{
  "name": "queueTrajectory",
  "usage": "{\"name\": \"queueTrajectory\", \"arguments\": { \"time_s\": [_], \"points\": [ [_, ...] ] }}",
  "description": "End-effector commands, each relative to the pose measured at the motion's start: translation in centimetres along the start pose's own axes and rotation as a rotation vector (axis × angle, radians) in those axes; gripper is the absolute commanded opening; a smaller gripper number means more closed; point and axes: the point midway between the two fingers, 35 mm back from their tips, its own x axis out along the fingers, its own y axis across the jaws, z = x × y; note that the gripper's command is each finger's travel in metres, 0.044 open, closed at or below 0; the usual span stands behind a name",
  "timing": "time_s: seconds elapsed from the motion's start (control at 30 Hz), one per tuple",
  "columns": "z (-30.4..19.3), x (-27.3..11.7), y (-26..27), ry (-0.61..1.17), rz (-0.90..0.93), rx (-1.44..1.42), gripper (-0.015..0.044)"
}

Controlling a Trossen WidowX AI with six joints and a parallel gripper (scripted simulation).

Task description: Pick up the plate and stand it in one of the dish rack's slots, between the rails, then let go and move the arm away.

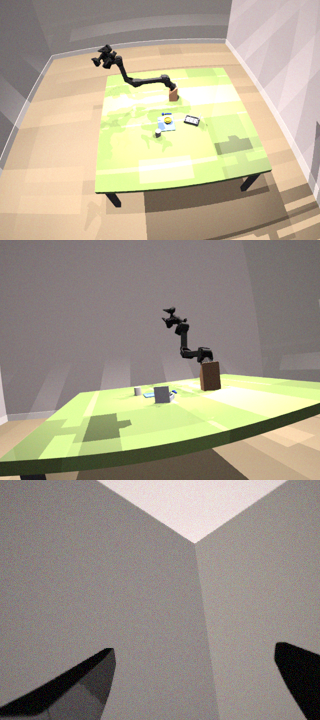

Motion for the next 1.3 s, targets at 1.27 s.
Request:
{"name": "queueTrajectory", "arguments": {
  "time_s": [1.27],
  "points": [
    [6.5,-0.9,-23.4,-0.027,-0.256,-1.179,0.0400]
  ]
}}
